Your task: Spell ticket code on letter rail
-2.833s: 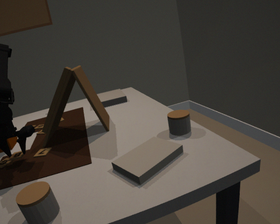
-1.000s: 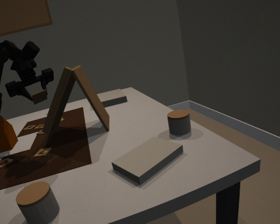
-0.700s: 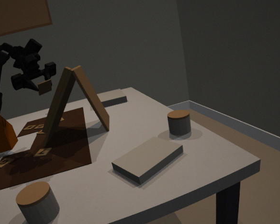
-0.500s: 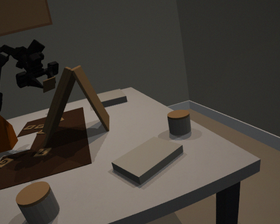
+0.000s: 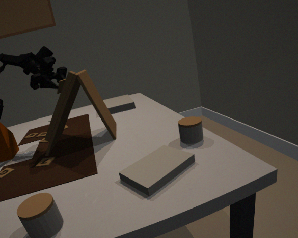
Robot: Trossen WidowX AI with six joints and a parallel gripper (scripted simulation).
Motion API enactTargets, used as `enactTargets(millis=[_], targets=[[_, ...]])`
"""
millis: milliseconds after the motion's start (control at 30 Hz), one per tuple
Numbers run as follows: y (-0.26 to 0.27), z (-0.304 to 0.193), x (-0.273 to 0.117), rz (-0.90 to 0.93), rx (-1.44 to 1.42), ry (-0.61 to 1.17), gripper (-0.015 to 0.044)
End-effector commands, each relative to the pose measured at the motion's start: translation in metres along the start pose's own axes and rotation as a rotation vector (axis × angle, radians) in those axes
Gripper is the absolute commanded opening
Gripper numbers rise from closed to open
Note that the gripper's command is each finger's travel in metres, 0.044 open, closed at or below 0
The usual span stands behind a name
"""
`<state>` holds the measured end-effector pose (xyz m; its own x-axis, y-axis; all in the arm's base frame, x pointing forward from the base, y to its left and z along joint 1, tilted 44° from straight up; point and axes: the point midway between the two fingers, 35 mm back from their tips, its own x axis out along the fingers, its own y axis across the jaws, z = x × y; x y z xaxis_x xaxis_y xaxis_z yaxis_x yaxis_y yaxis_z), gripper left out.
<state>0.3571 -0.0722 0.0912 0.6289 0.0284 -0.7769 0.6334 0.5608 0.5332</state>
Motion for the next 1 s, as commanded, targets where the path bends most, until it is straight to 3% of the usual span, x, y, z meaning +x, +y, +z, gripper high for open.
enactTargets(millis=[0,967], targets=[[0.027,-0.010,-0.014,0.066,-0.045,-0.020,0.0000],[0.131,-0.129,-0.096,0.461,-0.341,0.031,0.0000]])
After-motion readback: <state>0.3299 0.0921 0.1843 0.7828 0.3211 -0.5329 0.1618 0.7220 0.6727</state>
